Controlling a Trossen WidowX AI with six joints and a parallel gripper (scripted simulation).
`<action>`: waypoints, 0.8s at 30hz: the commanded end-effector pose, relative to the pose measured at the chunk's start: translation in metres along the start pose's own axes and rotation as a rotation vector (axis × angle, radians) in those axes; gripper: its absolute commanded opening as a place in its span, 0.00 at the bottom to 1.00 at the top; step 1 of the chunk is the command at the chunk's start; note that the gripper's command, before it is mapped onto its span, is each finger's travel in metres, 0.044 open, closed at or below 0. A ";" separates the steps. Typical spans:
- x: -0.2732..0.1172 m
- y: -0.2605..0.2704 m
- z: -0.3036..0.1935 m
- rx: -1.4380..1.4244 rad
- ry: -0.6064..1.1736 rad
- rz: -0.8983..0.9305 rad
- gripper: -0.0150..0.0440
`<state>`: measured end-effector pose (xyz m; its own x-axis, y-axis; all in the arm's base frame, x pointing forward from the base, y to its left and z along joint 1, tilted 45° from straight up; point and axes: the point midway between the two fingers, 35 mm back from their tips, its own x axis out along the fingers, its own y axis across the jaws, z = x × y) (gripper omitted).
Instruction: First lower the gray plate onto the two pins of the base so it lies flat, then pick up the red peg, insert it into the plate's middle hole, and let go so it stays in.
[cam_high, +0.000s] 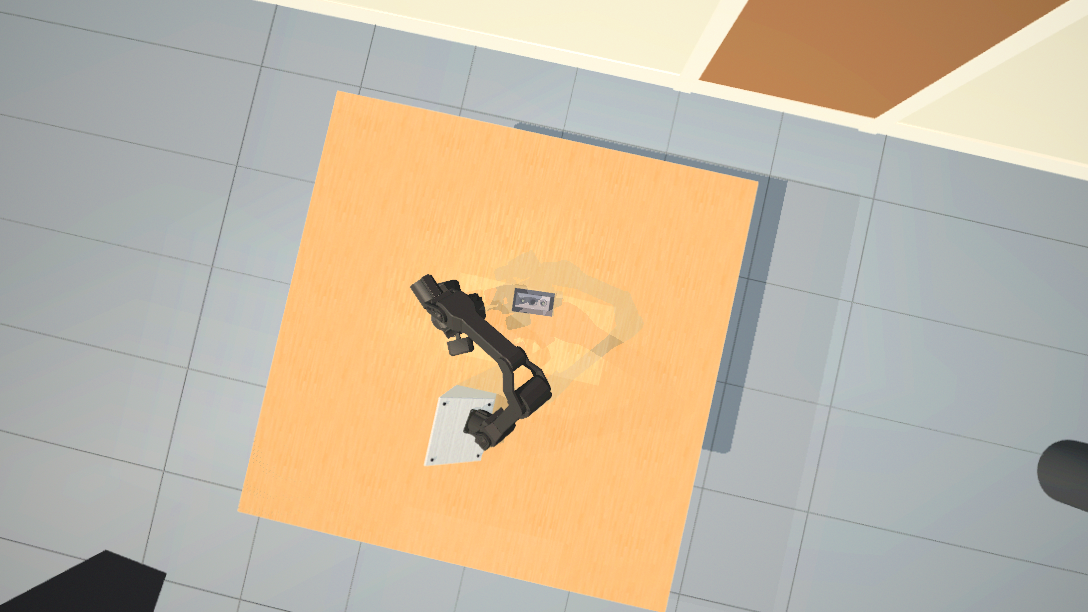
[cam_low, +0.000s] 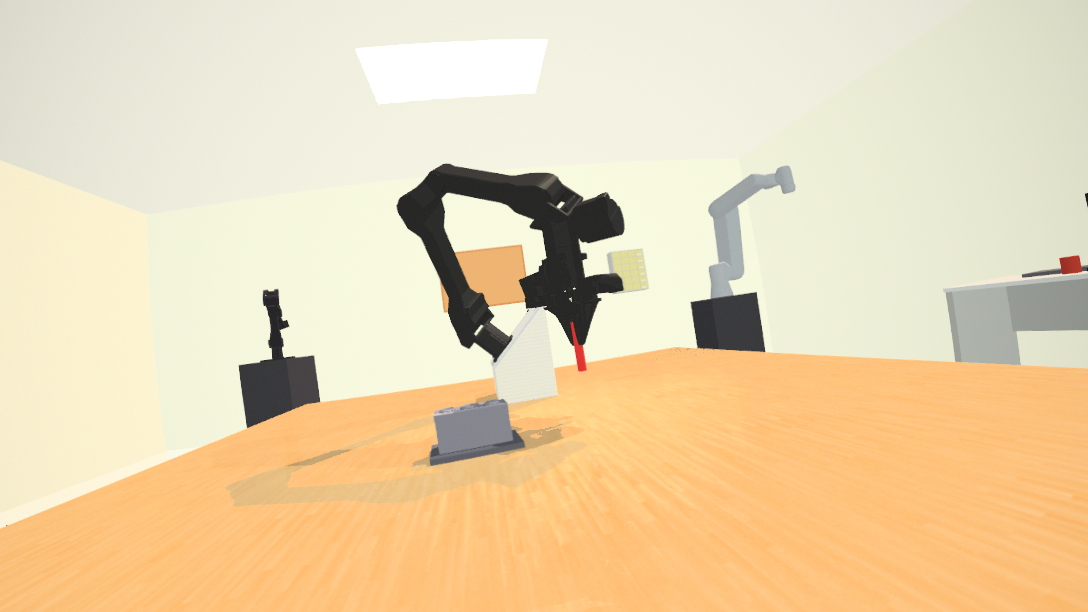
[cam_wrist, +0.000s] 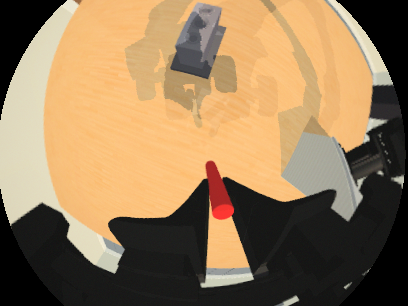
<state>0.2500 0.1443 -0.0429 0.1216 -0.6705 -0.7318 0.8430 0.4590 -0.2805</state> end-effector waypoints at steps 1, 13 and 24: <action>-0.002 0.004 0.012 0.008 0.006 0.010 0.25; -0.006 0.012 0.045 0.008 0.010 0.018 0.25; -0.008 0.016 0.078 0.007 0.007 0.020 0.25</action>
<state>0.2954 0.1164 -0.0027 0.1283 -0.6591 -0.7410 0.8429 0.4662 -0.2687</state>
